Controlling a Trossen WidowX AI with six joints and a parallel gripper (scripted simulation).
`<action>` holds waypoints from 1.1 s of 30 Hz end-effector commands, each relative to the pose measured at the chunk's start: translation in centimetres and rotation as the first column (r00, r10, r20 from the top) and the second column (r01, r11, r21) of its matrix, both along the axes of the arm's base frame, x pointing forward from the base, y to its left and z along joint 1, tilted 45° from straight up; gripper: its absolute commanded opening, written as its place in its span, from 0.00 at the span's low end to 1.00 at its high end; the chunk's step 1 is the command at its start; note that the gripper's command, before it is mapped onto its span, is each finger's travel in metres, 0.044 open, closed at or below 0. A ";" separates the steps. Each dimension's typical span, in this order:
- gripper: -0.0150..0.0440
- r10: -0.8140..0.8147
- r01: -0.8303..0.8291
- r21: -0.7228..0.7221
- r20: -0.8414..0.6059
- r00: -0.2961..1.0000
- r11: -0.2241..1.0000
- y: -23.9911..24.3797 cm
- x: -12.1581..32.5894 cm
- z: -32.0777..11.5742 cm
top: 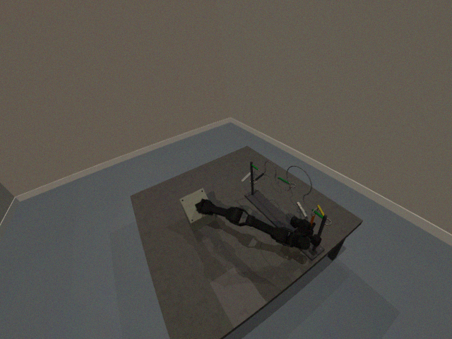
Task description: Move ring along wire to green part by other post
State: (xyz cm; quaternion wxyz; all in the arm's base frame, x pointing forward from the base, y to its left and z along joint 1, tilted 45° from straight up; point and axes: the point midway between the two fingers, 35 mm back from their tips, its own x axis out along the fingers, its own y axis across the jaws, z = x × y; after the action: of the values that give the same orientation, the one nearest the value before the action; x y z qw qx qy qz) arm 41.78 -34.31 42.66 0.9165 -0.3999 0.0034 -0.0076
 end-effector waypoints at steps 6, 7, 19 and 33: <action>0.00 -0.116 0.116 -0.010 -0.102 0.988 0.993 0.8 -2.0 -0.4; 0.00 -0.133 0.133 -0.011 -0.118 0.984 0.991 0.9 -2.3 -0.4; 0.00 -0.274 0.278 -0.024 -0.259 0.926 0.960 2.2 -4.8 -1.2; 0.00 -0.306 0.335 0.029 -0.343 0.888 0.942 4.0 -5.8 -2.6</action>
State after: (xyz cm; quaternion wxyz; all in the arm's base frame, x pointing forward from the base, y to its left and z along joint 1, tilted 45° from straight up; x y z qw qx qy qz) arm 36.28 -30.85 40.43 0.9025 -0.3618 0.2159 -0.0893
